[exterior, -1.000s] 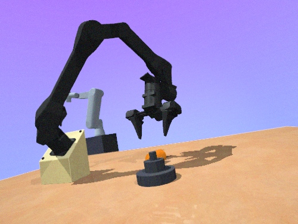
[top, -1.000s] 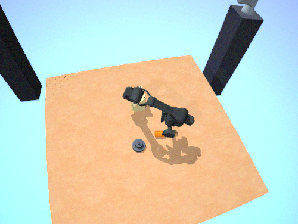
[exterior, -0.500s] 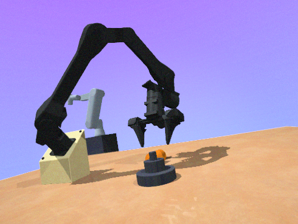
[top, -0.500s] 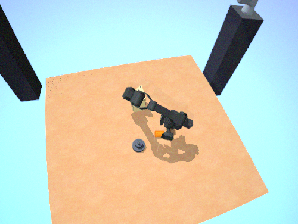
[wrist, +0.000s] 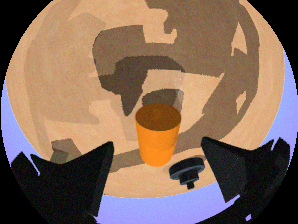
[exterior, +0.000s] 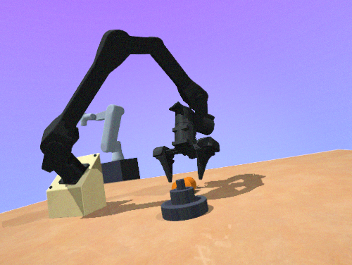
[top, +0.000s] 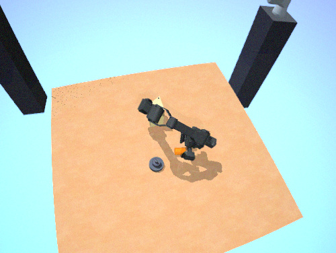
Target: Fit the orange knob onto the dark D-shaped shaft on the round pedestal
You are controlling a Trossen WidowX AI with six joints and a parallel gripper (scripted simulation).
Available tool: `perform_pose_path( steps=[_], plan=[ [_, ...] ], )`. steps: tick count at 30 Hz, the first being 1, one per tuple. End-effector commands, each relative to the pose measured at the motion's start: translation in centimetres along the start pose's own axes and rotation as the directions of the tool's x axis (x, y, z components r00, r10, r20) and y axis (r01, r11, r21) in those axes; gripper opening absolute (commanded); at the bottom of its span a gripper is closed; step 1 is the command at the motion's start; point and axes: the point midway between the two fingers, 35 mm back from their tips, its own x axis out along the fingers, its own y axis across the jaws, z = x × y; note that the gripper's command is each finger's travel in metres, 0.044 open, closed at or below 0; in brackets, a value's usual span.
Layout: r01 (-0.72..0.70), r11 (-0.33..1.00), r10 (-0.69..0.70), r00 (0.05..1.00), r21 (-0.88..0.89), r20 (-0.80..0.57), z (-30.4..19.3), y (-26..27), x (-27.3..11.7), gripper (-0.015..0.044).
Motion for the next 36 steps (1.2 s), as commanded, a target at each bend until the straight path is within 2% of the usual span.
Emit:
perform_pose_path(
  steps=[1, 12, 20, 29, 36],
  plan=[
    [0.001, 1.0, -0.001, 1.0, -0.008, -0.005, 0.2, 0.1, 0.8, 0.044],
    [0.002, 1.0, -0.002, 1.0, -0.01, -0.008, 0.6, 0.1, 2.2, 0.044],
    [0.002, 1.0, -0.002, 1.0, -0.01, -0.008, 0.6, 0.1, 2.2, 0.024],
    [0.002, 1.0, -0.002, 1.0, -0.01, -0.008, 0.6, 0.1, 2.2, 0.024],
    [0.002, 1.0, -0.002, 1.0, -0.01, -0.008, 0.6, 0.1, 2.2, 0.0193]
  ],
)
